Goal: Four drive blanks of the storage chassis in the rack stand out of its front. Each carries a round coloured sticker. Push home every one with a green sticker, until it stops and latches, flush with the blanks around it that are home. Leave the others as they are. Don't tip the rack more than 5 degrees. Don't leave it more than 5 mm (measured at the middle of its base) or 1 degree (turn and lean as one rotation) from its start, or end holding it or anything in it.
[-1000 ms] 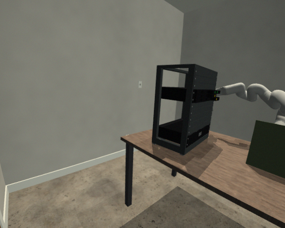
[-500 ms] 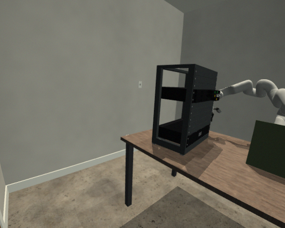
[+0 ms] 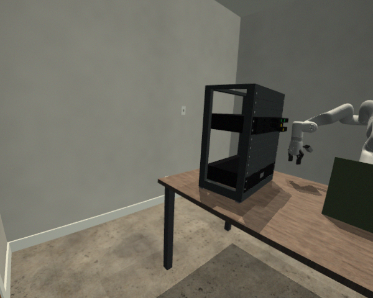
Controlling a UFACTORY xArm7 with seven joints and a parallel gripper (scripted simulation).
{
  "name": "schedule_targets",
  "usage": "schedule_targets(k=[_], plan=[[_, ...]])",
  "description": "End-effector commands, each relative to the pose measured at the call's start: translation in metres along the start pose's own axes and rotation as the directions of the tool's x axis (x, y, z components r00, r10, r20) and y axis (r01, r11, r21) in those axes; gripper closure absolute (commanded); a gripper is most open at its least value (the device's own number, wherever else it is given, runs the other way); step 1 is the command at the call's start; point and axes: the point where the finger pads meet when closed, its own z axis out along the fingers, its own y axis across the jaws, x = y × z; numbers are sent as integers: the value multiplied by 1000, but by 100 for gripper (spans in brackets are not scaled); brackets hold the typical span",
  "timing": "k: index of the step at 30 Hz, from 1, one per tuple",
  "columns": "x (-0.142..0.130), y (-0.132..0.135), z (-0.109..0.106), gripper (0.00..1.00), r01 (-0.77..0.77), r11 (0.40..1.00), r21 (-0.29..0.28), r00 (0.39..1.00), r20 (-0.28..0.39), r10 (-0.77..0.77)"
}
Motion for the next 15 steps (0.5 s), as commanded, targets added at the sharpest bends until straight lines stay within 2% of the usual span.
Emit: schedule_targets(k=[1, 4, 15], plan=[[47, 44, -6, 0, -6, 999, 37, 1000, 27, 5], [63, 61, -5, 0, -6, 999, 36, 1000, 27, 5], [81, 82, -3, 0, -6, 999, 37, 1000, 27, 5]])
